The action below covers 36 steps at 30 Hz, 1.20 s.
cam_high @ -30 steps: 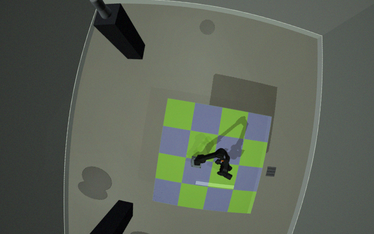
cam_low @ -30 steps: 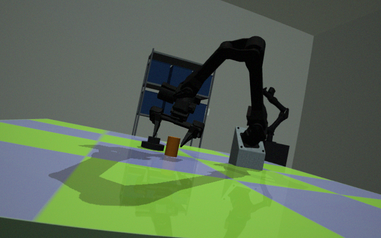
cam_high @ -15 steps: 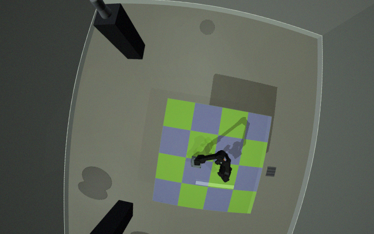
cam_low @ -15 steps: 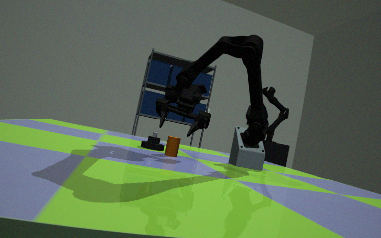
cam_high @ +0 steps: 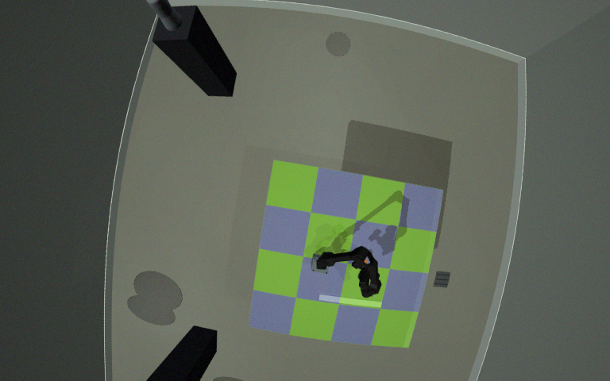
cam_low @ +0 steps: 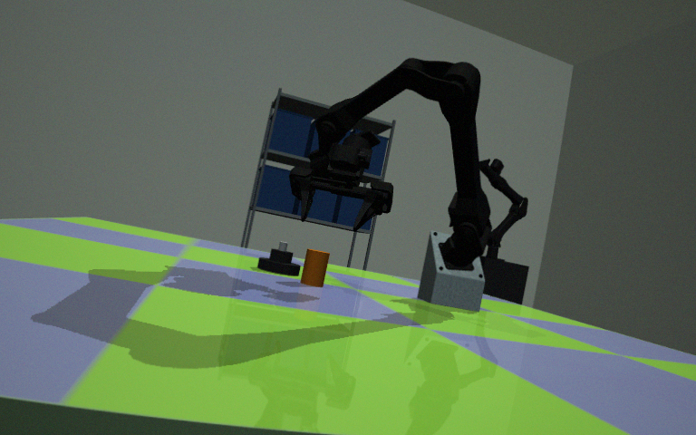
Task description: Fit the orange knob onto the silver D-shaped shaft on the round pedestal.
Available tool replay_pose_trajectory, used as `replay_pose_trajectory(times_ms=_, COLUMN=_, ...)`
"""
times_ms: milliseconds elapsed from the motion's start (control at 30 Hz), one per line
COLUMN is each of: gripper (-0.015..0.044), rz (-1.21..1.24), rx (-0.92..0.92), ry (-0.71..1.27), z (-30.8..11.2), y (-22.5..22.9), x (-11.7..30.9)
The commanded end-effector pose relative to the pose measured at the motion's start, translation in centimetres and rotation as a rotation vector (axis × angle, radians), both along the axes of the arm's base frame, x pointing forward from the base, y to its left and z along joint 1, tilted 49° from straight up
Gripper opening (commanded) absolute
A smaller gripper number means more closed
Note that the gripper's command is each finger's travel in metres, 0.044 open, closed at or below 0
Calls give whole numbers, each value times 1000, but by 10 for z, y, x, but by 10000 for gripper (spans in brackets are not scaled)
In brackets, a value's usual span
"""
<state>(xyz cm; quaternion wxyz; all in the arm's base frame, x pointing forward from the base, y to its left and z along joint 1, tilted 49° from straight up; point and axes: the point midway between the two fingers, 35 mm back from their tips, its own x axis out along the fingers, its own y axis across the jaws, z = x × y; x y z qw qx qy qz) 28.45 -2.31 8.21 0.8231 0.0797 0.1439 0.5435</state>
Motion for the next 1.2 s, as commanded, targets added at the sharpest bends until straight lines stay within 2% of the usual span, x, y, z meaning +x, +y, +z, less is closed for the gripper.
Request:
replay_pose_trajectory(times_ms=0, gripper=440, rz=155, rx=-216, ry=89, z=6, y=-3, x=-2)
replay_pose_trajectory(times_ms=133, gripper=440, rz=183, rx=-518, ry=220, z=9, y=-24, x=5)
replay_pose_trajectory(times_ms=500, gripper=440, rz=180, rx=-533, ry=226, z=9, y=-25, x=6)
replay_pose_trajectory(times_ms=567, gripper=440, rz=152, rx=-516, ry=283, z=9, y=-25, x=6)
replay_pose_trajectory(times_ms=1067, gripper=440, rz=-517, rx=-29, ry=1527, z=9, y=-24, x=5)
replay_pose_trajectory(times_ms=1167, gripper=440, rz=-637, rx=74, ry=1726, z=9, y=-24, x=5)
